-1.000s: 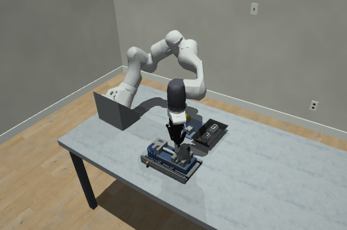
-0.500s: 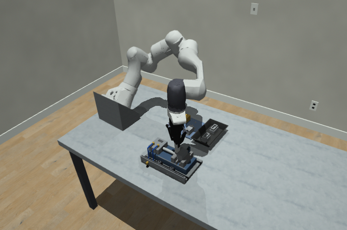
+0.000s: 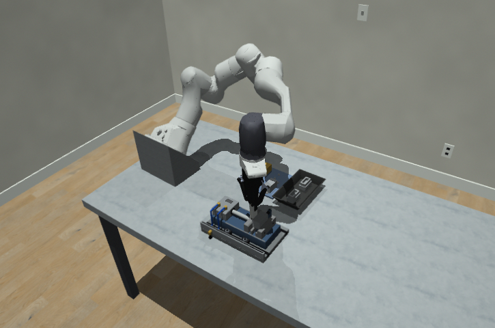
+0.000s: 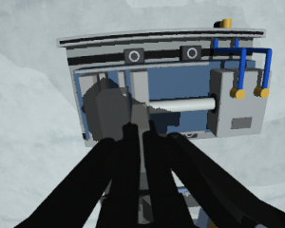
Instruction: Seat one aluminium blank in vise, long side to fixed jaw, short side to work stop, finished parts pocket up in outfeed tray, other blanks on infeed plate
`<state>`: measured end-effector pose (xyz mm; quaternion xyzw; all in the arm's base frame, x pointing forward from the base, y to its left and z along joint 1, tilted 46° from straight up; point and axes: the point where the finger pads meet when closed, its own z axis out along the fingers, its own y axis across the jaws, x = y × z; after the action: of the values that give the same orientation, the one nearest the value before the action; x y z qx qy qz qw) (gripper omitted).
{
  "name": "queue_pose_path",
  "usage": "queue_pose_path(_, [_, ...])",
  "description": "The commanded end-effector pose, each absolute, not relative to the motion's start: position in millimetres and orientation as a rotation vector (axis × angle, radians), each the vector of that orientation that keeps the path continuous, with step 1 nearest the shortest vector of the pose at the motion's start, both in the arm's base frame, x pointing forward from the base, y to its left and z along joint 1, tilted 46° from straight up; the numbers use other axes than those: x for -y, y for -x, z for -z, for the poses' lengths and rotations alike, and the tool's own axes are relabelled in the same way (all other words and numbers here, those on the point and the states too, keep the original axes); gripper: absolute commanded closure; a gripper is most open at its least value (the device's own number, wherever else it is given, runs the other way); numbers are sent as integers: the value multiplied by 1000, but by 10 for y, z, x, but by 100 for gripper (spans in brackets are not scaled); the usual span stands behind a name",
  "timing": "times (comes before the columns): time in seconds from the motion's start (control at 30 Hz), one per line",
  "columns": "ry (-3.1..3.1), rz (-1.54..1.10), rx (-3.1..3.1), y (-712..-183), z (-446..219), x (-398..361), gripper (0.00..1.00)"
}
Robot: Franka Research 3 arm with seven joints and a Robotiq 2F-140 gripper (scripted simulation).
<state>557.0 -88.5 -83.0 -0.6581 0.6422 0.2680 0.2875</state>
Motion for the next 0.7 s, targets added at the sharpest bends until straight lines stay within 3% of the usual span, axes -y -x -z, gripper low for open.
queue_pose_path(0.0, [1754,-720,-1716,-5585,835,867,100])
queue_pose_path(0.67, [1754,-720,-1716,-5638,833,866,100])
